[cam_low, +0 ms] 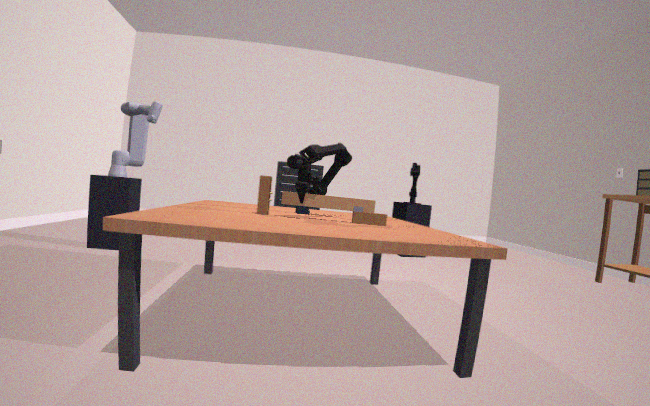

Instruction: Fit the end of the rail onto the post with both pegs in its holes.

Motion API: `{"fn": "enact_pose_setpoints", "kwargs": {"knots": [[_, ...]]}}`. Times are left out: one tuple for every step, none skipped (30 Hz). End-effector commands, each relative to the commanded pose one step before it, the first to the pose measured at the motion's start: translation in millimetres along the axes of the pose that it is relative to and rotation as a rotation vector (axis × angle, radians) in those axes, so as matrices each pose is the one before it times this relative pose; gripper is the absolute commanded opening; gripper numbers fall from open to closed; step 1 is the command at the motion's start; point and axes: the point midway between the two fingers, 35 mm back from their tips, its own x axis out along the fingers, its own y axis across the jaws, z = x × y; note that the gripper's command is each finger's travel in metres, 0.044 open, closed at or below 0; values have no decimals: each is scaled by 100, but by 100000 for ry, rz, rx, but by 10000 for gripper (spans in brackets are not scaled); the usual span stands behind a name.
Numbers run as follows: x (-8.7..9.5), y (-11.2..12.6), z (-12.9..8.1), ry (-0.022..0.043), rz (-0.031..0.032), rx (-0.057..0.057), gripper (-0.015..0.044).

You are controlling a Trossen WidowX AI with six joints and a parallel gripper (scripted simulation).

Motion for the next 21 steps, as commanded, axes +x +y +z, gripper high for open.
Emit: {"fn": "enact_pose_setpoints", "kwargs": {"knots": [[-160, -101, -215, 73, -759, -344, 0], [12, -3, -29, 1, -1, 0, 0], [13, -3, -28, 1, -1, 0, 0], [12, -3, -28, 1, -1, 0, 0], [11, -2, -27, 1, -1, 0, 0], [10, -2, -26, 1, -1, 0, 0], [9, -2, -26, 1, -1, 0, 0], [9, -2, -29, 1, -1, 0, 0], [7, -2, -30, 1, -1, 0, 0], [4, -1, -29, 1, 0, 0, 0], [1, -1, -27, 1, 0, 0, 0], [-1, -1, -27, 1, 0, 0, 0], [-4, 0, -26, 1, 0, 0, 0], [-6, 0, -27, 2, 0, 0, 0], [-8, 0, -26, 2, 0, 0, 0], [-10, 0, -25, 2, 0, 0, 0], [-11, 1, -27, 2, 0, 0, 0], [-12, 1, -27, 2, 0, 0, 0], [-13, 1, -28, 2, 0, 0, 0], [-13, 1, -28, 2, 0, 0, 0], [-13, 1, -29, 2, 0, 0, 0]]}}
